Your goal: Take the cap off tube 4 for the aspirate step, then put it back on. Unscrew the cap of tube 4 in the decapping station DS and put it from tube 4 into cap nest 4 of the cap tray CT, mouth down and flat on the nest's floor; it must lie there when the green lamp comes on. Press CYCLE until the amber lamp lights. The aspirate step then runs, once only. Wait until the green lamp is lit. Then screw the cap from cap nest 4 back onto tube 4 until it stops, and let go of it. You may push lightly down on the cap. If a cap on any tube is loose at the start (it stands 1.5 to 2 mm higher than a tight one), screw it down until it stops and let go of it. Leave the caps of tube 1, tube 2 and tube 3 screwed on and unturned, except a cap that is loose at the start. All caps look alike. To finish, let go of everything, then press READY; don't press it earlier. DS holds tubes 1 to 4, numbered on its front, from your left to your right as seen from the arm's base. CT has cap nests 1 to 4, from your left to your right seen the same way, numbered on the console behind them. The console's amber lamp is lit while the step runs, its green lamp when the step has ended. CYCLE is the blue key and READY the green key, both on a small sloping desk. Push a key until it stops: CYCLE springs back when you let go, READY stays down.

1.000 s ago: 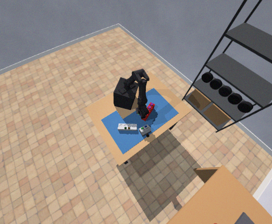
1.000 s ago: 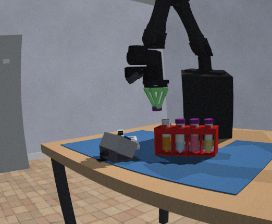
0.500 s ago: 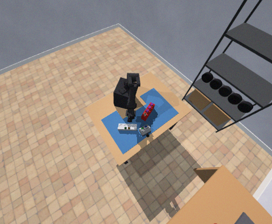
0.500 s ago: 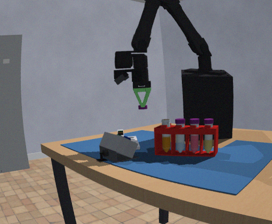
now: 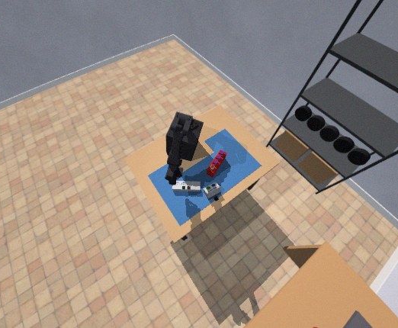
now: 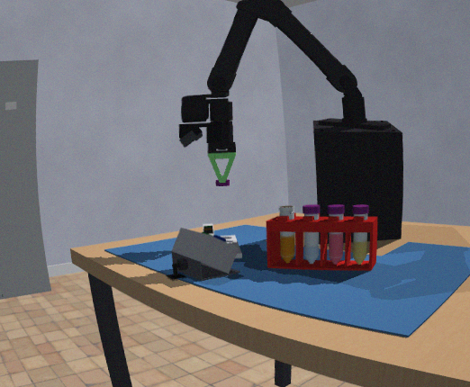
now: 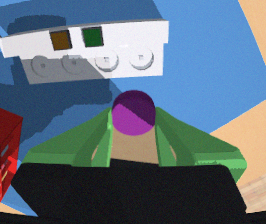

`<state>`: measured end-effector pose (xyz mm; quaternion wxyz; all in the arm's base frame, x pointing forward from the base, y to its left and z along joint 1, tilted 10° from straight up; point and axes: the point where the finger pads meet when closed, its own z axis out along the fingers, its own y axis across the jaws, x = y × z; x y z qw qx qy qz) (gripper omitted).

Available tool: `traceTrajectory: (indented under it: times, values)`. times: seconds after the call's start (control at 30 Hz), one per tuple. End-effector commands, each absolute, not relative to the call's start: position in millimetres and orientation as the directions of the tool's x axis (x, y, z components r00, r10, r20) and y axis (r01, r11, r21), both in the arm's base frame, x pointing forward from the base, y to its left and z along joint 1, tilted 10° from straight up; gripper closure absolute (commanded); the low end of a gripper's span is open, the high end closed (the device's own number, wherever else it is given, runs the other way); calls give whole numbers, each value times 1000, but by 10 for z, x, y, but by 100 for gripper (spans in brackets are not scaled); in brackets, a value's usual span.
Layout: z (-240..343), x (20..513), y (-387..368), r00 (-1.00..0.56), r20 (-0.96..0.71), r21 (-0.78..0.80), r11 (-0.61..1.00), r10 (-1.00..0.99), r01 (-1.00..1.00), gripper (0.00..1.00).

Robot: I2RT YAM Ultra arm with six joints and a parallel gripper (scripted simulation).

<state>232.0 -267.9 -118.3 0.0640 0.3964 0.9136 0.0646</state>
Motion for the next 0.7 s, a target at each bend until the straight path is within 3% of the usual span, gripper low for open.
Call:
traceTrajectory:
  times: [0.0, 0.4, 0.67]
  values:
    - [-1173, 2258, -2786, -715, -55, 171, 712, 697, 681, 100]
    - [-1178, 2246, -2815, -715, -55, 171, 712, 697, 681, 100]
    - [-1473, 2293, -2787, -715, -55, 171, 712, 697, 681, 100]
